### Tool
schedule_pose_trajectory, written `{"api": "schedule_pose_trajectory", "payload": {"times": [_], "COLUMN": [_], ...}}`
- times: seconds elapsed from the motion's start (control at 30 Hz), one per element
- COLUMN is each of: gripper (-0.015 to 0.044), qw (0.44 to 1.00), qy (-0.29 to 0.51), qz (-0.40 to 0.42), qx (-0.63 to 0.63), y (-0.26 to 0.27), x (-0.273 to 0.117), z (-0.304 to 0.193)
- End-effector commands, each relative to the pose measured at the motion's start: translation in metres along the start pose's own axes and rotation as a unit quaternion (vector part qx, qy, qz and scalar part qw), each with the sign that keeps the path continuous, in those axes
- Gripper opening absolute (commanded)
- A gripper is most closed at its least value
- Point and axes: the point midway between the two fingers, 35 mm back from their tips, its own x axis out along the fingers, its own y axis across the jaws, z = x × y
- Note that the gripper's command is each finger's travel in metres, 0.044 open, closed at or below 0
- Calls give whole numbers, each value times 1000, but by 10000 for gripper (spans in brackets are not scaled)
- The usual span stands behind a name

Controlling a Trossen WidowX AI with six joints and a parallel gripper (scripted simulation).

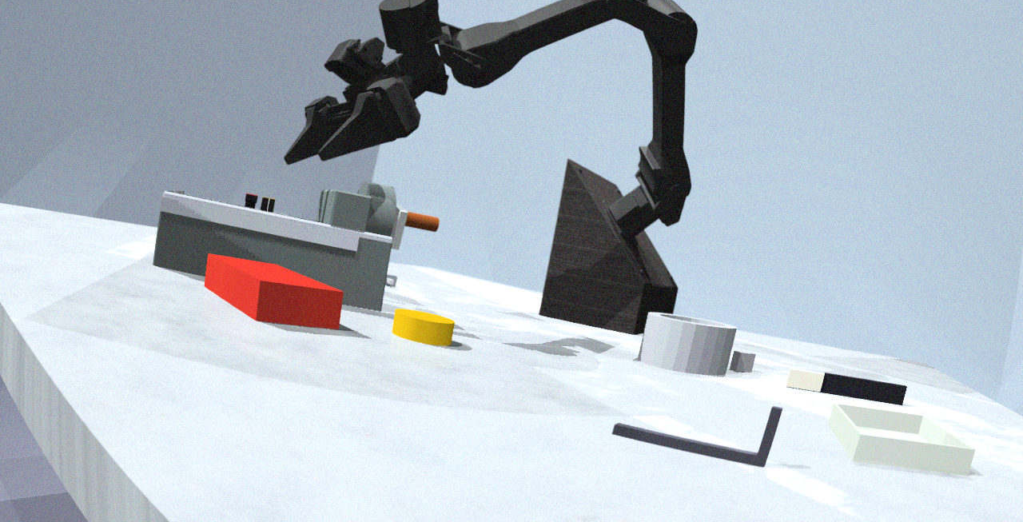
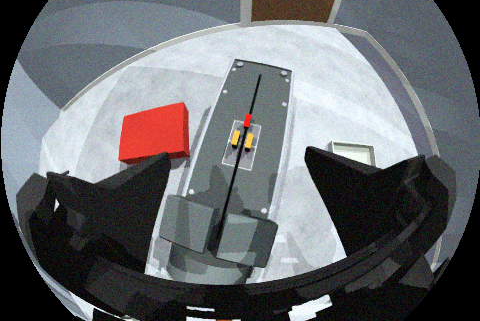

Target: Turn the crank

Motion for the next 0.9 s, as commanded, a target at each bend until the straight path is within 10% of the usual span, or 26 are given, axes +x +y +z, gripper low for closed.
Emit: {"api": "schedule_pose_trajectory", "payload": {"times": [0.0,0.87], "gripper": [440,440], "qw": [1000,996], "qy": [0,-7], "qz": [-2,-71], "qx": [3,52], "y": [-1,21], "x": [-1,-97], "z": [0,-6]}}
